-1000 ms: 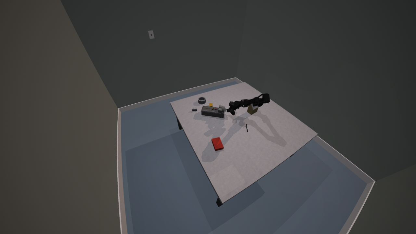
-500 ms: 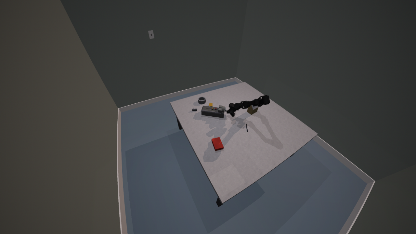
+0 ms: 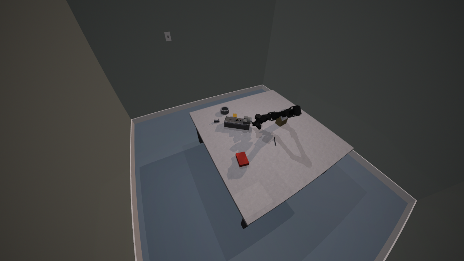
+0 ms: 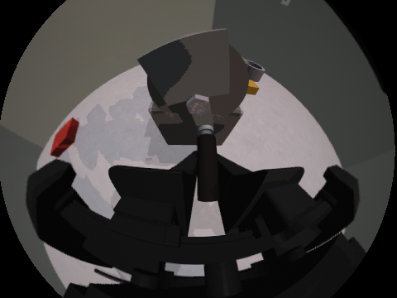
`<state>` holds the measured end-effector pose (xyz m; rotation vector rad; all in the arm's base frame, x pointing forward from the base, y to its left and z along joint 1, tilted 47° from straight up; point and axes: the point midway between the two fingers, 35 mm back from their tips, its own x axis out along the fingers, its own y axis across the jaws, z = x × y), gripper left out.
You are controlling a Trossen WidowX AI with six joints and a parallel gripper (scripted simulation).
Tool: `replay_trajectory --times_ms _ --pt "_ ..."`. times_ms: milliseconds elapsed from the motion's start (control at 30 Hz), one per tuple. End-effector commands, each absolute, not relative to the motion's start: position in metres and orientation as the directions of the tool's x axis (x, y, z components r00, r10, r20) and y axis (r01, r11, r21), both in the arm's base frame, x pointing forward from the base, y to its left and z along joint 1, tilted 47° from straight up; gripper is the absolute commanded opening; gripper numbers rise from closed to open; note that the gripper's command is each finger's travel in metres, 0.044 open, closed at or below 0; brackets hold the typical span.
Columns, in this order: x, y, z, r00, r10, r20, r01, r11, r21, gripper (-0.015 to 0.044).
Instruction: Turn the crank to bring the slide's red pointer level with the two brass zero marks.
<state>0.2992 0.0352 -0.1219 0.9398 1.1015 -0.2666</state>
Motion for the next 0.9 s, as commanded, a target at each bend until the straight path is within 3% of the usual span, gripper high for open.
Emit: replay_trajectory --times_ms 0,867 --pt "0.3044 0.0424 -0.119 0.471 0.271 -0.84 0.594 0.606 0.529 0.0" --pt "0.3077 0.0451 -0.1155 0.471 0.271 -0.84 0.594 0.606 0.529 0.0"
